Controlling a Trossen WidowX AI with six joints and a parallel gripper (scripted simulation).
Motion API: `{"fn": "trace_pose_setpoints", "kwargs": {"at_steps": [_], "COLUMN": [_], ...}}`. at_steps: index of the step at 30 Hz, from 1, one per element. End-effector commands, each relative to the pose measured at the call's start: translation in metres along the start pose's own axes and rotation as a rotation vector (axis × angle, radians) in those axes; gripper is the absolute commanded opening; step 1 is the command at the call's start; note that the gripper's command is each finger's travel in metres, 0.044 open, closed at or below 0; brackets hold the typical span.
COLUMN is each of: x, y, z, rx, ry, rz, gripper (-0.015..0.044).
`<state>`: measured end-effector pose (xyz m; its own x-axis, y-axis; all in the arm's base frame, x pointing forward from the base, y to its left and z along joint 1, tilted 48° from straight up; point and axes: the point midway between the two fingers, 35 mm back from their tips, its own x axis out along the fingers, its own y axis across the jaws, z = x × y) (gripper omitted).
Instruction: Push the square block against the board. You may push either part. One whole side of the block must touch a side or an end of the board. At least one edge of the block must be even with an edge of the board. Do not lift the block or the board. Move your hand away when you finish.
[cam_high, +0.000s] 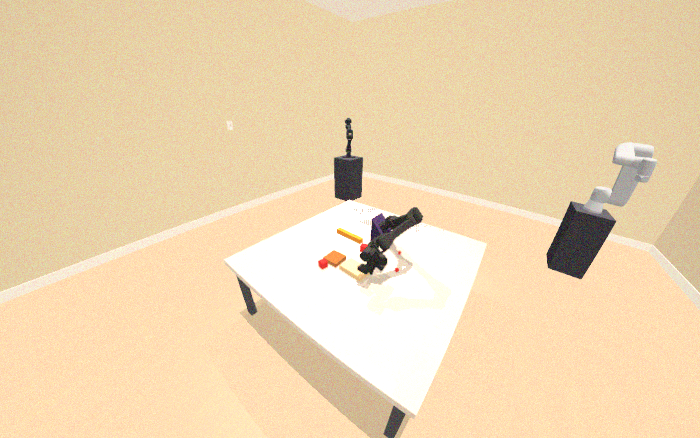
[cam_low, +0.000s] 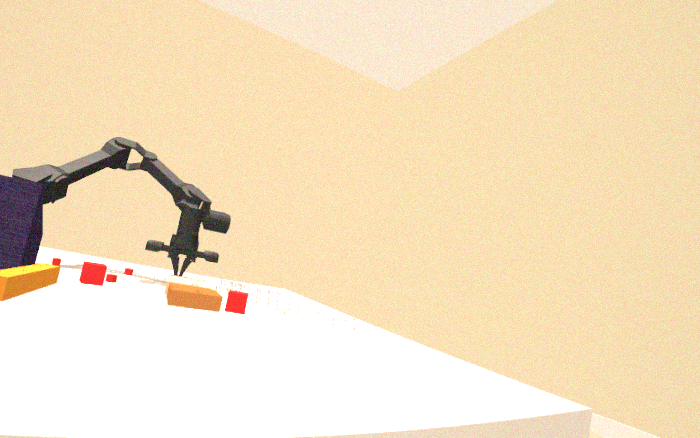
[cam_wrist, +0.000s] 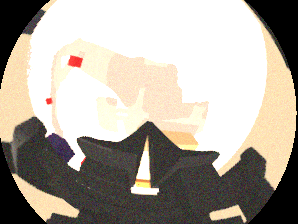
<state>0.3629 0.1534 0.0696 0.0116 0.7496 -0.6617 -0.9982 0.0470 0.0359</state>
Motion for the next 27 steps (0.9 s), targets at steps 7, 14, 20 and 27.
{"fn": "trace_pose_setpoints", "kwargs": {"at_steps": [7, 14, 20, 27], "x": [0.003, 0.003, 0.003, 0.003], "y": [0.0, -0.001, -0.002, -0.002], "z": [-0.022, -0.033, -0.043, -0.043], "rx": [0.007, 0.007, 0.007, 0.007], "ry": [0.012, 0.013, 0.014, 0.014], "rz": [0.006, 0.006, 0.006, 0.006], "gripper": [0.0, 0.0, 0.0, 0.0]}}
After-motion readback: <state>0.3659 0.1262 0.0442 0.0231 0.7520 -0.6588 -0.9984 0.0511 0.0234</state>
